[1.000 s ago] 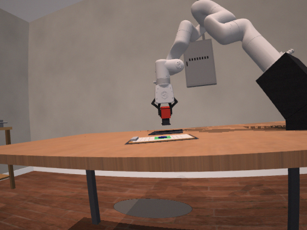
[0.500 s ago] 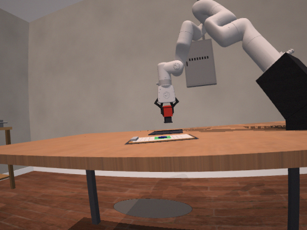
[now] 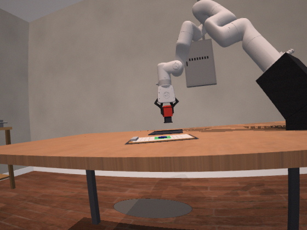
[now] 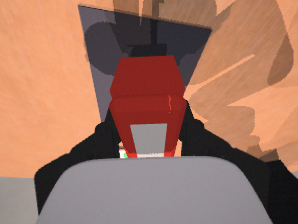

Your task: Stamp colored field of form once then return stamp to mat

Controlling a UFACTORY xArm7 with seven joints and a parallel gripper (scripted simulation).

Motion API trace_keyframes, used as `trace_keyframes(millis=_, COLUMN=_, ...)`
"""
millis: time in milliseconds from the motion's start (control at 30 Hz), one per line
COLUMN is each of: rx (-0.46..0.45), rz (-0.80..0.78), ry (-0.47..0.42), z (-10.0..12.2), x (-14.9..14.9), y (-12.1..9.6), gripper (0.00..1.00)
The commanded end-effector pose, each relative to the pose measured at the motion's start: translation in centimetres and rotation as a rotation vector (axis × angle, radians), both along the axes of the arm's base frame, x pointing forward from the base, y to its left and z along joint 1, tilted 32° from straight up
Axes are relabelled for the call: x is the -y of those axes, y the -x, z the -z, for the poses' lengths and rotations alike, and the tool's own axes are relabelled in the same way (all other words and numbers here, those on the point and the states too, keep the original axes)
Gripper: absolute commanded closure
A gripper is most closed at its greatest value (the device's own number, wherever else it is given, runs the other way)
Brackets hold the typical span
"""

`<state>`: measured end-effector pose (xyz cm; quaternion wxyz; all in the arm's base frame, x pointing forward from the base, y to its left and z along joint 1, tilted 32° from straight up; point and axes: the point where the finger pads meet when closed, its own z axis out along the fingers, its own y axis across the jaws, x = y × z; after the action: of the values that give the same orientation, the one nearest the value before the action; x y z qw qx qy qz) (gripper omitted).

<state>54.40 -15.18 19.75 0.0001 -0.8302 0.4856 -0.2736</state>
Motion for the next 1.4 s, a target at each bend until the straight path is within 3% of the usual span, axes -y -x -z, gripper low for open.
trace_keyframes(millis=0, rx=0.002, rz=-0.001, ry=0.002, z=0.8, x=-1.8, y=0.1, gripper=0.71)
trace_keyframes(millis=267, rx=0.002, rz=-0.001, ry=0.002, z=2.6, x=-5.4, y=0.5, gripper=0.71)
trace_keyframes(millis=767, rx=0.002, rz=-0.001, ry=0.002, z=2.8, x=-5.4, y=0.4, gripper=0.71)
trace_keyframes(millis=1367, rx=0.002, rz=-0.001, ry=0.002, z=5.6, x=-4.7, y=-1.1, gripper=0.71)
